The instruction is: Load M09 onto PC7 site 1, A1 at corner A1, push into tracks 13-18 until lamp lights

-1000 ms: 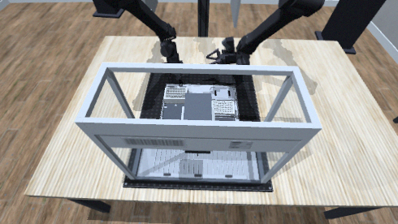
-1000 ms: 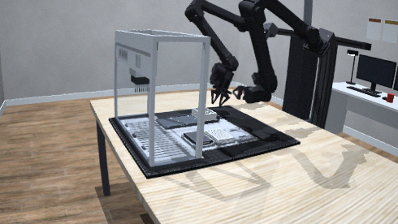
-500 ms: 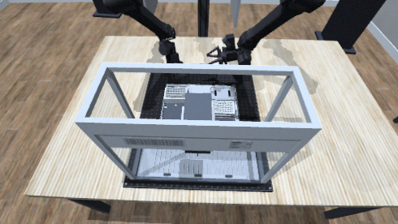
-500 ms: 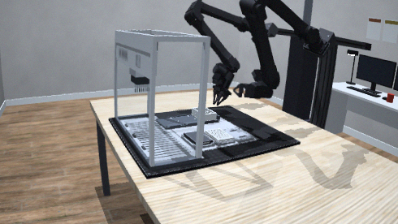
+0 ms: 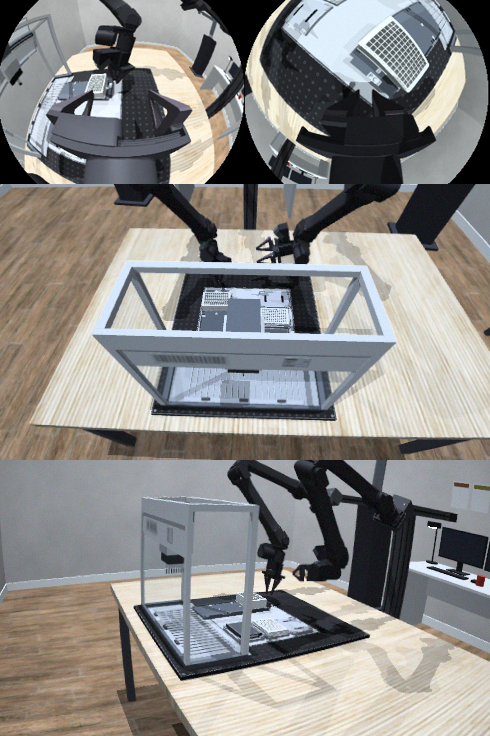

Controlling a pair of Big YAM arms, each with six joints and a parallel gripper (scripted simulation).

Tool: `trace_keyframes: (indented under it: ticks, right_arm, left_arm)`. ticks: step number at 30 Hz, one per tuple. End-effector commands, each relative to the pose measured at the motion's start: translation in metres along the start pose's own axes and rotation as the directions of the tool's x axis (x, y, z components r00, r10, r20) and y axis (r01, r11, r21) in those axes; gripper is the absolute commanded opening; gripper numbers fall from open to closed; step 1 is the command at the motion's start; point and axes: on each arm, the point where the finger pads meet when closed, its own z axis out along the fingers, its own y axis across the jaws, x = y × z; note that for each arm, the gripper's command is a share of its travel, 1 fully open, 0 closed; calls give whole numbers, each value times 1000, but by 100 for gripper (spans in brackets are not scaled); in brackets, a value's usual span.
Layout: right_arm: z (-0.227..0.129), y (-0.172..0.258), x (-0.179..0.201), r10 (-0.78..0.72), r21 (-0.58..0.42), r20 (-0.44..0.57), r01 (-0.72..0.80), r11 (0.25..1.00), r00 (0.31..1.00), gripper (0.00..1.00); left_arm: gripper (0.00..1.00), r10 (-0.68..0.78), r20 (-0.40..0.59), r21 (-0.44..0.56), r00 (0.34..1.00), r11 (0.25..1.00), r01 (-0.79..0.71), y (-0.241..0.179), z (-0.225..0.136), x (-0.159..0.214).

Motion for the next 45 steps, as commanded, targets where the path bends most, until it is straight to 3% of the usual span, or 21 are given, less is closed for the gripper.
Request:
trace_keyframes:
  ticks: [1, 11, 14, 16, 22, 28, 36, 45]
  right_arm:
    - [3, -9, 16, -218, -66, -124, 211, 975, 968, 22]
    - [4, -35, 53, -522, -235, -257, 471, 850, 813, 22]
    - [4, -31, 59, -609, -298, -250, 539, 788, 753, 22]
    - [4, -31, 59, -609, -298, -250, 539, 788, 753, 22]
    - [9, -5, 40, -789, -397, -142, 696, 598, 598, 22]
    - [11, -23, -33, -743, -249, -90, 707, 661, 663, 22]
    - [25, -19, -7, -748, -283, -108, 701, 654, 654, 22]
    - [37, -18, -2, -748, -280, -108, 702, 655, 655, 22]
  left_arm:
    - [100, -21, 9, 6, 1000, 1000, 21, -10, -4, -14]
    - [100, 4, 12, -2, 1000, 1000, -4, -3, -2, -11]
    - [100, 4, 12, 0, 1000, 1000, -4, -6, -3, -13]
    - [100, 4, 12, 0, 1000, 1000, -4, -6, -3, -13]
    - [100, 5, 17, 13, 1000, 1000, -5, -11, -4, -12]
    - [100, 12, 16, 10, 1000, 1000, -12, -8, -4, -10]
    - [100, 12, 16, 10, 1000, 1000, -12, -8, -4, -10]
    - [100, 12, 16, 10, 1000, 1000, -12, -8, -4, -10]
